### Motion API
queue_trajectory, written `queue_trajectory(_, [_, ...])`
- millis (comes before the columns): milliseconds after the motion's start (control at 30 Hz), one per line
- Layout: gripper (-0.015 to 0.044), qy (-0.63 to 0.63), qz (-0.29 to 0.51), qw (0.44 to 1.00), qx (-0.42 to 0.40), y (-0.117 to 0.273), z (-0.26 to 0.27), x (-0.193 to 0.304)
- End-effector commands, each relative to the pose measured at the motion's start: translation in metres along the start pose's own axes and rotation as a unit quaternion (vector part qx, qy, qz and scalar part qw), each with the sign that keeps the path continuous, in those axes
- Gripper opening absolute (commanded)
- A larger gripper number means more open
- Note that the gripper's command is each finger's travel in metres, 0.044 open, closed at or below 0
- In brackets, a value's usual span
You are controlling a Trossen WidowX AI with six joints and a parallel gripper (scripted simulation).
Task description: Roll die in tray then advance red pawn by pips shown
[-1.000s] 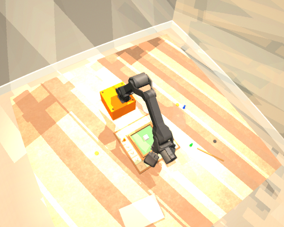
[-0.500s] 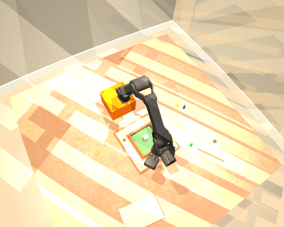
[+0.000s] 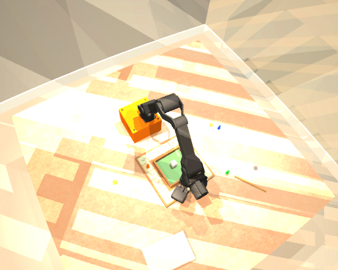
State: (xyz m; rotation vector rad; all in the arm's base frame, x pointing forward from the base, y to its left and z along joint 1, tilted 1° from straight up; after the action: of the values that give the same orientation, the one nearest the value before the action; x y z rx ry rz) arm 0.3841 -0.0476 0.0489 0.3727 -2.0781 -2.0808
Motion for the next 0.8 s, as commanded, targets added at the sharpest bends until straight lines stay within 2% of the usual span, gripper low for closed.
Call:
queue_trajectory(0, [0.0200,0.003,0.002,1.000,0.002,-0.0076,0.0002,0.0010])
queue_trajectory(167, [0.0200,0.003,0.002,1.000,0.002,-0.0133,0.0003,0.0013])
queue_trajectory(333, [0.0069,0.003,0.002,1.000,0.002,-0.0133,0.0003,0.0013])
queue_trajectory(667, [0.0002,0.003,0.002,1.000,0.002,-0.0133,0.0003,0.0013])
queue_trajectory(767, [0.0000,0.001,0.002,1.000,0.002,-0.0104,0.0003,0.0007])
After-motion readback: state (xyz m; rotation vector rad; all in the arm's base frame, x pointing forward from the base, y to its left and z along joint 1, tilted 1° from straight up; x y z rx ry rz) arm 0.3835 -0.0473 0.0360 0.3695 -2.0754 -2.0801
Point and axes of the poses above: the point midway between the two fingers, 35 mm back from their tips, its own y axis back along the fingers, its own z axis across the jaws, x = y × z, the point moved 7 cm from there along y, back along the fingers, and after that the axes turned 10 degrees about -y, right-handed, at the moved point
